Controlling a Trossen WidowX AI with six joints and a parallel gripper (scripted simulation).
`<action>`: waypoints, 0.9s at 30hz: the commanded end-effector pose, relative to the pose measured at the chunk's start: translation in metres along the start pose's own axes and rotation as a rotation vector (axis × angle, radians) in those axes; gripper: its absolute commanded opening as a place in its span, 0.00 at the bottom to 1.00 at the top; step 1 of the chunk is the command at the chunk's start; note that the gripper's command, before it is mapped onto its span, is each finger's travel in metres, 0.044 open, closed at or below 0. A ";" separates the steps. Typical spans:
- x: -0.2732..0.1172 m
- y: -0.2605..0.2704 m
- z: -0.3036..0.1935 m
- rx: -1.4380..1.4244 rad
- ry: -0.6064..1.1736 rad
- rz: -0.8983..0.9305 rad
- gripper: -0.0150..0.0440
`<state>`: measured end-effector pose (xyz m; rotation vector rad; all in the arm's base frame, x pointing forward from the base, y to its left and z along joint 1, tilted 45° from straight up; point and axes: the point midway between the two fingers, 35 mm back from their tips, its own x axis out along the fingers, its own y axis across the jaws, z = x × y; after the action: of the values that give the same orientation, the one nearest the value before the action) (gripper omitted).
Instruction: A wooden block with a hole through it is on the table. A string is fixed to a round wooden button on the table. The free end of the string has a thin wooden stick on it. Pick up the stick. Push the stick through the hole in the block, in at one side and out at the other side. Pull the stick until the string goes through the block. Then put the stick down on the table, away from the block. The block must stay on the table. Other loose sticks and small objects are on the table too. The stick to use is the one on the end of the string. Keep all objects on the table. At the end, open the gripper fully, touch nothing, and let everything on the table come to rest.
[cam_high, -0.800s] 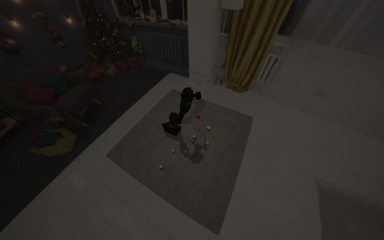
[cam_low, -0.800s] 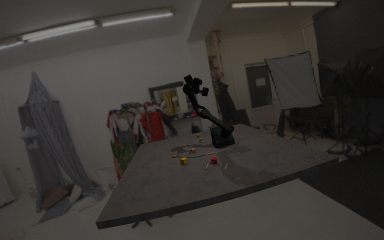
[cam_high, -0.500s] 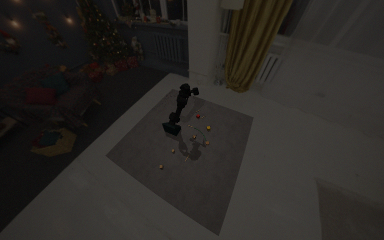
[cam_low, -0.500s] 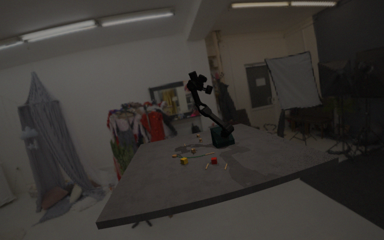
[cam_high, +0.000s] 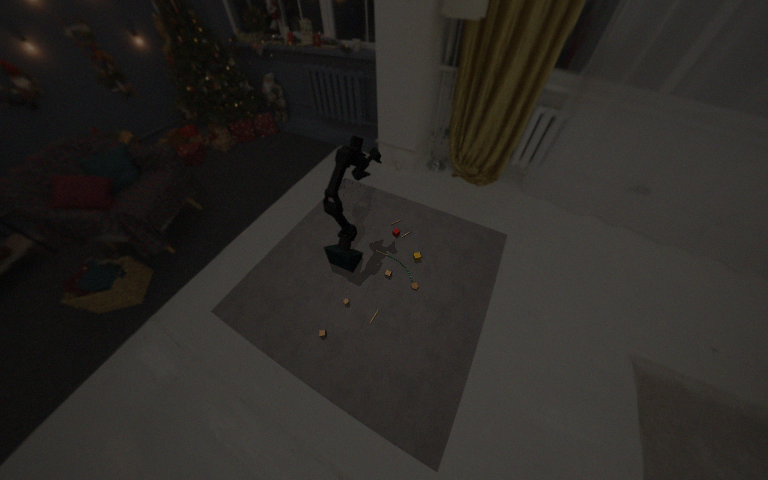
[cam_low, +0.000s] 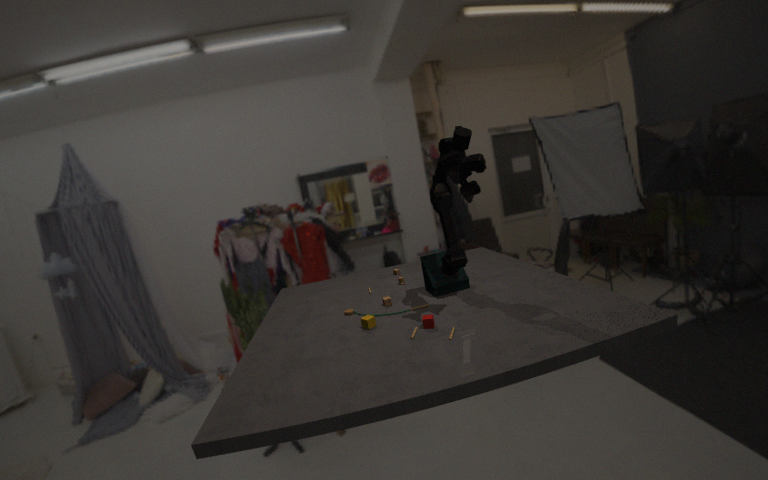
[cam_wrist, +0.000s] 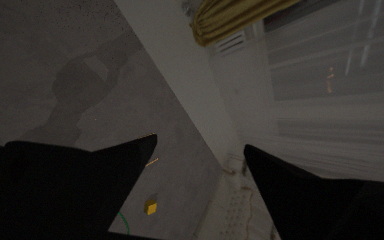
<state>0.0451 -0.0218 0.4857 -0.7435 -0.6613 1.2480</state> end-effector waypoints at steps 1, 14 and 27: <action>0.064 0.023 0.012 -0.126 0.173 0.094 1.00; 0.211 0.057 -0.076 -0.229 0.578 0.391 1.00; 0.244 0.094 -0.266 -0.016 0.788 0.714 1.00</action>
<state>0.2151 0.2074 0.3031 -1.4803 0.1597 1.3639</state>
